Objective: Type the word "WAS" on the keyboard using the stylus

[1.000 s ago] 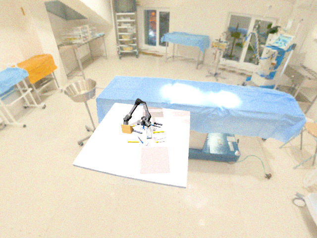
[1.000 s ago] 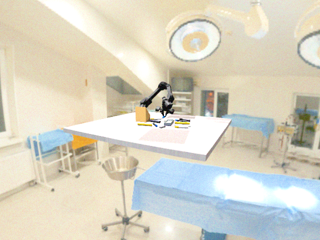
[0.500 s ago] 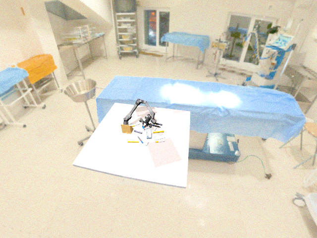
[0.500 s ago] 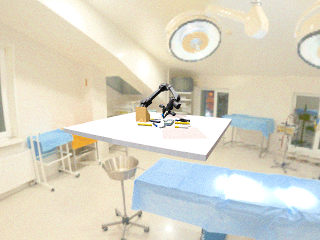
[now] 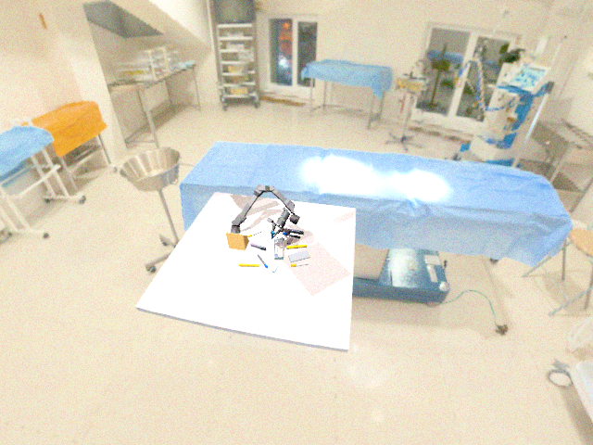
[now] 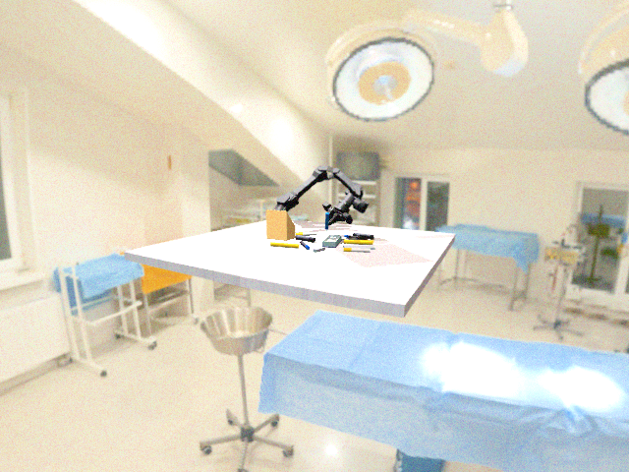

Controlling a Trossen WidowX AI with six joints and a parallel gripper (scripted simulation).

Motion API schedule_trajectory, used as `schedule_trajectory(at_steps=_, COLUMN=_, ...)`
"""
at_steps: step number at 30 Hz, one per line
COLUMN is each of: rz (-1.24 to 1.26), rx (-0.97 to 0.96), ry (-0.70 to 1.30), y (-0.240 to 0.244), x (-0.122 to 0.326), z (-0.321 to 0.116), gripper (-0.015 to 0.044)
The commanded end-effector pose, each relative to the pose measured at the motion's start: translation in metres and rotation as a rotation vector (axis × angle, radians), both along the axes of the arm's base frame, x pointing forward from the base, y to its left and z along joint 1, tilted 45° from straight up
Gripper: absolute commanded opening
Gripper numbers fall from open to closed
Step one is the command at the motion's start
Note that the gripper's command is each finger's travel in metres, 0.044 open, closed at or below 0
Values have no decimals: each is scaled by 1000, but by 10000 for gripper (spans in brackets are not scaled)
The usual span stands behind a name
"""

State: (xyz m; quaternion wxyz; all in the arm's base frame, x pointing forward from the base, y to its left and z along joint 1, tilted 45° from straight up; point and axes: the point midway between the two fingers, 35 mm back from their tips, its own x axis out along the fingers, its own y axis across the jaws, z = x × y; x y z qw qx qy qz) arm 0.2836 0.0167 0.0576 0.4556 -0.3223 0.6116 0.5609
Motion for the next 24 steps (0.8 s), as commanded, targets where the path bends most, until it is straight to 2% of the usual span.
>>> schedule_trajectory(at_steps=1, rz=-37, rx=-146, ry=-46, y=-6, x=11, z=14, gripper=0)
schedule_trajectory(at_steps=7, rz=-108, rx=-359, ry=-135, y=-13, x=29, z=36, gripper=0)
schedule_trajectory(at_steps=24, rz=-110, rx=-364, ry=-138, y=11, x=33, z=11, gripper=0)
